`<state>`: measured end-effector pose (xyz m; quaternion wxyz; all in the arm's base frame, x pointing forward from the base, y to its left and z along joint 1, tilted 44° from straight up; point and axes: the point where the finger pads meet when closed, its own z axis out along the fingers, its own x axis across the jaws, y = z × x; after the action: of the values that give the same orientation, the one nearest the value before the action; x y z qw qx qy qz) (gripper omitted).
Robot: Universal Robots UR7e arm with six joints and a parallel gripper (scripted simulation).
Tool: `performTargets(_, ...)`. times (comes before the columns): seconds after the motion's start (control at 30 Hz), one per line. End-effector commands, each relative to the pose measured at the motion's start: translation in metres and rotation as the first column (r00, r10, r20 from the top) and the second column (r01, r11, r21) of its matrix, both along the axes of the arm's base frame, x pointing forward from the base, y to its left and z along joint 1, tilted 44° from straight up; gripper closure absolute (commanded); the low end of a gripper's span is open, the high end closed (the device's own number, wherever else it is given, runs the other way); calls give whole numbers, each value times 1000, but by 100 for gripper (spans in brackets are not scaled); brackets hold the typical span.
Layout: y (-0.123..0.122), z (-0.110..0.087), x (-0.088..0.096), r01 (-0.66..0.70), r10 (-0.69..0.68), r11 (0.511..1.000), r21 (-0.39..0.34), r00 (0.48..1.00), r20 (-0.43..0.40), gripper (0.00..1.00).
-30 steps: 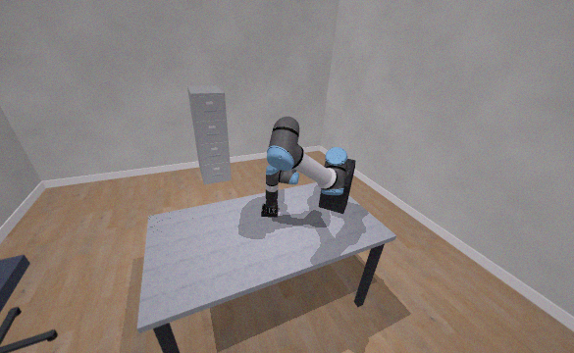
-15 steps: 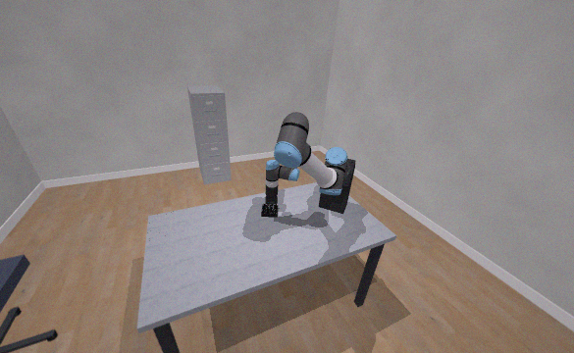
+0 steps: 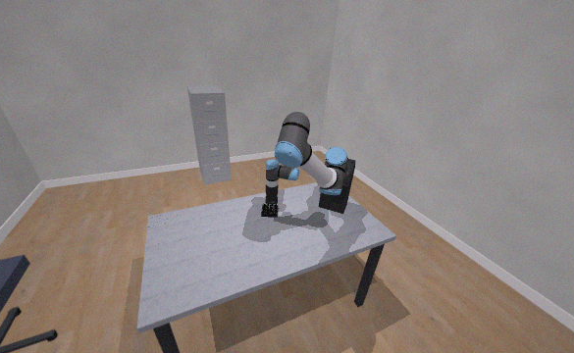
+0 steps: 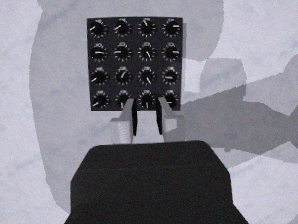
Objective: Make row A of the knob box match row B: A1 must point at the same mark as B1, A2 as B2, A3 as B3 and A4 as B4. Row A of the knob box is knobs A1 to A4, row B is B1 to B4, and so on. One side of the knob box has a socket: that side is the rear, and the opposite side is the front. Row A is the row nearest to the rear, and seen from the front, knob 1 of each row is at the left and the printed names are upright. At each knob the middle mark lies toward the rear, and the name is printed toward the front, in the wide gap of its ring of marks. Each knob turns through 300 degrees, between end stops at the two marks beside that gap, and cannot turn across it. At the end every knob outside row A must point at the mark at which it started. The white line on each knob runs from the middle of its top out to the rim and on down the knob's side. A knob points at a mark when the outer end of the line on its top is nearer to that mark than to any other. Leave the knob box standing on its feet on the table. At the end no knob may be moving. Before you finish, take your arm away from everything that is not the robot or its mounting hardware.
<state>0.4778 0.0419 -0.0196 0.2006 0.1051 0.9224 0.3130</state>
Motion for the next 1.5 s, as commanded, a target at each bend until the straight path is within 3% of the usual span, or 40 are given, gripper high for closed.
performTargets(0.0, 0, 0, 0, 4, -4, 1000, 3, 1000, -2, 54)
performTargets(0.47, -4, 0, -1, 106, -102, 993, 57, 992, -75, 54)
performTargets(0.63, -6, 0, -3, 211, -194, 972, 104, 968, -157, 54)
performTargets(0.97, -8, 0, -7, 414, -347, 894, 170, 880, -323, 54)
performTargets(1.03, -8, 0, -7, 414, -347, 894, 170, 880, -323, 54)
performTargets(1.47, -10, 2, -11, 671, -487, 716, 194, 679, -549, 54)
